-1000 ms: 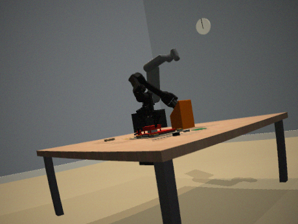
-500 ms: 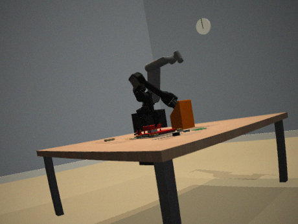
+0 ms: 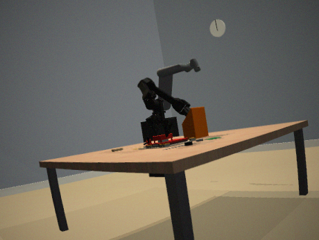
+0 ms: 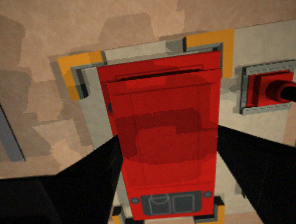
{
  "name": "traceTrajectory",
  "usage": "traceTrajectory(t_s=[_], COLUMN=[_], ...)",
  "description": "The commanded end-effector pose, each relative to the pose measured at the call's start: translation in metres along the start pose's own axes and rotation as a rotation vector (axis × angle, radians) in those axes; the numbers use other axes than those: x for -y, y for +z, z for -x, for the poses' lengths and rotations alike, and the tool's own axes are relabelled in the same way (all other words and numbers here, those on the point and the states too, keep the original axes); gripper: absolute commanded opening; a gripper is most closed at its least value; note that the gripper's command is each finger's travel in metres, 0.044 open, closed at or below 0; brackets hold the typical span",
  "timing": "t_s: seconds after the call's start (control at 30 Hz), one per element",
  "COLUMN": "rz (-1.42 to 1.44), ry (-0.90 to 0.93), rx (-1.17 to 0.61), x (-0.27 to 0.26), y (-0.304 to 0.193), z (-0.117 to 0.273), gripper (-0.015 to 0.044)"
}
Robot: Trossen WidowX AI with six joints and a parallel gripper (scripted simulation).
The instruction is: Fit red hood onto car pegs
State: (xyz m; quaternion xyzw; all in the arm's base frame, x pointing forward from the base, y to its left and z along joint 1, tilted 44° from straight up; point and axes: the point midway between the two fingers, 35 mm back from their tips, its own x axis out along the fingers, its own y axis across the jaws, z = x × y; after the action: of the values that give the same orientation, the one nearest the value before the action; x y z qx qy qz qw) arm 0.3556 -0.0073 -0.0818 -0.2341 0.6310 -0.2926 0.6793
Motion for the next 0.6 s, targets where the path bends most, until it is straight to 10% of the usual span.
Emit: traceTrajectory(t_s=[0.0, 0.57], rz=[0.006, 0.006], ry=[-0.004, -0.004], rx=[-0.001, -0.001], x=[0.0001, 0.0001], y=[-0.0006, -0.0007], z=[-0.0031, -0.0109], gripper=[0.0, 0.0])
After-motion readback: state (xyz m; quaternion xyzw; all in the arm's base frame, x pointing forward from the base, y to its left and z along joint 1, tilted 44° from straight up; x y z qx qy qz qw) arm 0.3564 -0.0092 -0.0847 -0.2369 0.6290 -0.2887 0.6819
